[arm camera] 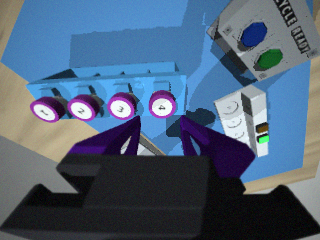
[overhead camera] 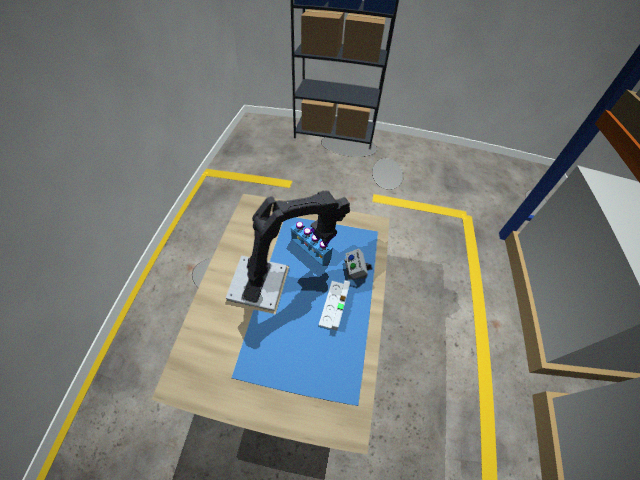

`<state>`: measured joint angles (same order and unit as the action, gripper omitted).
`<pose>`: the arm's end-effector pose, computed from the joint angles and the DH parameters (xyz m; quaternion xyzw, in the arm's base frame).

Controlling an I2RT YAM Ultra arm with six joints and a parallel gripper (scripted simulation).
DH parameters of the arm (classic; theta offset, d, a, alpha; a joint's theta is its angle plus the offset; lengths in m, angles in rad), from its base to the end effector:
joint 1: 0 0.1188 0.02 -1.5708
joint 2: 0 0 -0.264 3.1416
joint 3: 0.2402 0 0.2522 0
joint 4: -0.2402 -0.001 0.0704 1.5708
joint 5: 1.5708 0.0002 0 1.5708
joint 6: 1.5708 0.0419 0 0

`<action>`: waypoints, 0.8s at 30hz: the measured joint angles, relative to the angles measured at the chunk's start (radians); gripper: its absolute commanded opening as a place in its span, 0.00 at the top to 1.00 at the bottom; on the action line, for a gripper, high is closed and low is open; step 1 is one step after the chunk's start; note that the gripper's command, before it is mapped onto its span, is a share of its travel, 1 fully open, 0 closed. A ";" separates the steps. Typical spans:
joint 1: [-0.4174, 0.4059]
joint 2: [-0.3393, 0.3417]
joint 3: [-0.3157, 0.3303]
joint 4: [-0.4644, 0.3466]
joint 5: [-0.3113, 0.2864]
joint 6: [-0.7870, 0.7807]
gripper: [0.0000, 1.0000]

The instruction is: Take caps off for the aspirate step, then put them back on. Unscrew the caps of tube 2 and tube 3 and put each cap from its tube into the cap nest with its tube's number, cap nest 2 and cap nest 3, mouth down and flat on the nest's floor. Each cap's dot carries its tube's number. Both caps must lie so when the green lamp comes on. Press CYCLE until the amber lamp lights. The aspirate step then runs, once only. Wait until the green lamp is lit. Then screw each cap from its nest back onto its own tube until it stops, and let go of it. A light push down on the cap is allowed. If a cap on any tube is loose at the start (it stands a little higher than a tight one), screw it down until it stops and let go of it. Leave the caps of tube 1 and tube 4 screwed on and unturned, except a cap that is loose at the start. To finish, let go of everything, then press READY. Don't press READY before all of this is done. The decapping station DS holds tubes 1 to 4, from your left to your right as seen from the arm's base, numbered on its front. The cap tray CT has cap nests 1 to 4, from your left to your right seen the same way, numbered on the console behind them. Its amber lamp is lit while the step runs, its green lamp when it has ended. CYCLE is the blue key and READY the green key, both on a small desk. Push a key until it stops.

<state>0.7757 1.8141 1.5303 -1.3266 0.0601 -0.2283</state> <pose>0.2373 0.2306 0.2519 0.4814 -0.8758 0.0343 0.0109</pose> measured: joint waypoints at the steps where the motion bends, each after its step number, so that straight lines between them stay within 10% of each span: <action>1: -0.001 0.000 -0.011 0.008 0.000 -0.002 0.51; 24: -0.003 0.008 -0.065 0.094 0.000 -0.012 0.51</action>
<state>0.7727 1.8217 1.4651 -1.2327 0.0601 -0.2401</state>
